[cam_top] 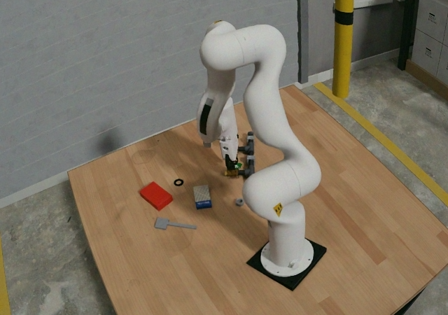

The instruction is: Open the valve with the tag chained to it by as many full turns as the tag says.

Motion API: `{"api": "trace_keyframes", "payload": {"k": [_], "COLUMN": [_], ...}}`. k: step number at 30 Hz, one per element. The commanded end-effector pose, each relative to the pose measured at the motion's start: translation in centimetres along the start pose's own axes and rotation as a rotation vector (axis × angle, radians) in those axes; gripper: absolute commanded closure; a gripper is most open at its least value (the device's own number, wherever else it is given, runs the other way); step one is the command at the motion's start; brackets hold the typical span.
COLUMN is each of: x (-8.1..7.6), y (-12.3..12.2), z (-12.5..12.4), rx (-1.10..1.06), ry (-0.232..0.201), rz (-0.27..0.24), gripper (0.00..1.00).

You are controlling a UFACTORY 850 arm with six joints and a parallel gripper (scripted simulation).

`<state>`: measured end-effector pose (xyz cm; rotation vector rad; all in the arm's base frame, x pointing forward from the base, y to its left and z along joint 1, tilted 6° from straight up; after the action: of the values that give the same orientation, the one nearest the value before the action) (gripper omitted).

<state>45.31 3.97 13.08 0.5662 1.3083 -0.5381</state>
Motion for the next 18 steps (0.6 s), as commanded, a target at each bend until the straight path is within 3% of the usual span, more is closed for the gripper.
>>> {"api": "trace_keyframes", "payload": {"k": [1, 6, 18], "x": [-0.06, -0.05, -0.05], "y": [0.08, 0.08, 0.08], "z": [0.17, 0.2, 0.2], "rx": [-0.264, -0.476, -0.551], "ry": [0.086, 0.114, 0.112], "rz": [0.032, 0.05, 0.055], "gripper": [1.0, 1.0, 1.0]}}
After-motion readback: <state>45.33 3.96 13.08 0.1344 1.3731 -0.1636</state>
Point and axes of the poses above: the point where the finger pads meet when closed, its own x axis out along the fingers, its own z axis across the jaws, y = z × x, the point moved 1 cm from there along -x, back along the fingers, and after that the axes turned 14 degrees about x, right-handed, at the moved point
